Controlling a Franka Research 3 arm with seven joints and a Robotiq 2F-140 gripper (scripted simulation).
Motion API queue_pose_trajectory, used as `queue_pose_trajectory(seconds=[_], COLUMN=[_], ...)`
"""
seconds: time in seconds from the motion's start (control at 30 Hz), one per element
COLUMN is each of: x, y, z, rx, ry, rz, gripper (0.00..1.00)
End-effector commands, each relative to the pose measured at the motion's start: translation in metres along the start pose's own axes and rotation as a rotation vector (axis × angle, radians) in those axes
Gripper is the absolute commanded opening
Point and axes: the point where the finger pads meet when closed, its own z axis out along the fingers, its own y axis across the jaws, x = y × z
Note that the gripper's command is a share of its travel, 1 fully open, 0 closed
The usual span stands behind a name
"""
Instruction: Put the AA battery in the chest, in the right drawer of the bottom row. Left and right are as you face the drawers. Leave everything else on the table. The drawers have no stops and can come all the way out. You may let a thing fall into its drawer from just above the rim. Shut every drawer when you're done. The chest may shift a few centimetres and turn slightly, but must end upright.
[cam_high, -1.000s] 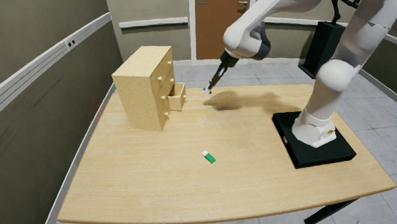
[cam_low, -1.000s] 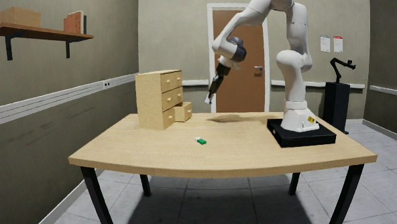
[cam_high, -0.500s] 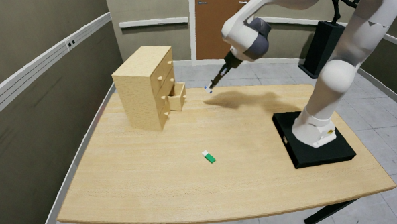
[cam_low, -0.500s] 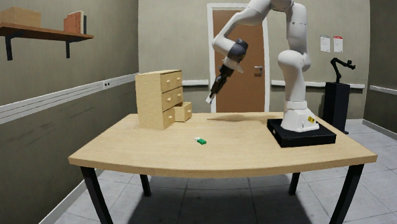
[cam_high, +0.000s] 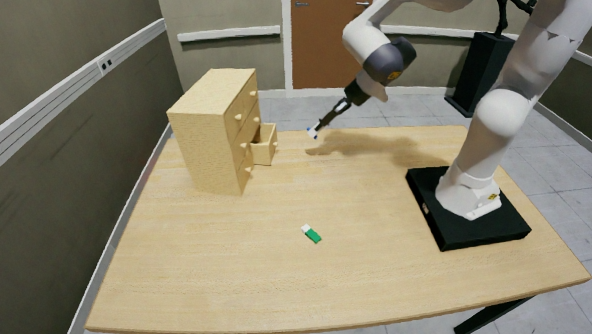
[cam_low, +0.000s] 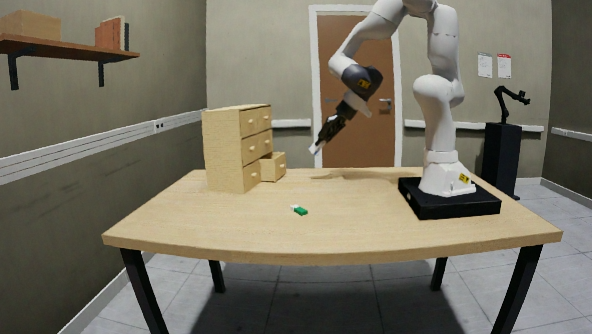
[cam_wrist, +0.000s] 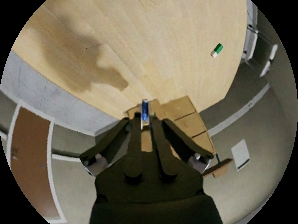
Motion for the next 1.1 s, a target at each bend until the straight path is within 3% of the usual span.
queue_pose_trajectory(seconds=[0.0, 0.4, 0.77, 1.07], x=[0.002, 0.003, 0.0, -0.007], y=[0.01, 0.009, 0.01, 0.014], z=[0.003, 0.003, 0.005, 0.012], rx=[-0.042, -0.08, -0.103, -0.099], ry=[-0.217, -0.317, -0.455, -0.52], rz=[-0.171, -0.156, -0.286, -0.393], gripper=[0.15, 0.15, 0.15, 0.15])
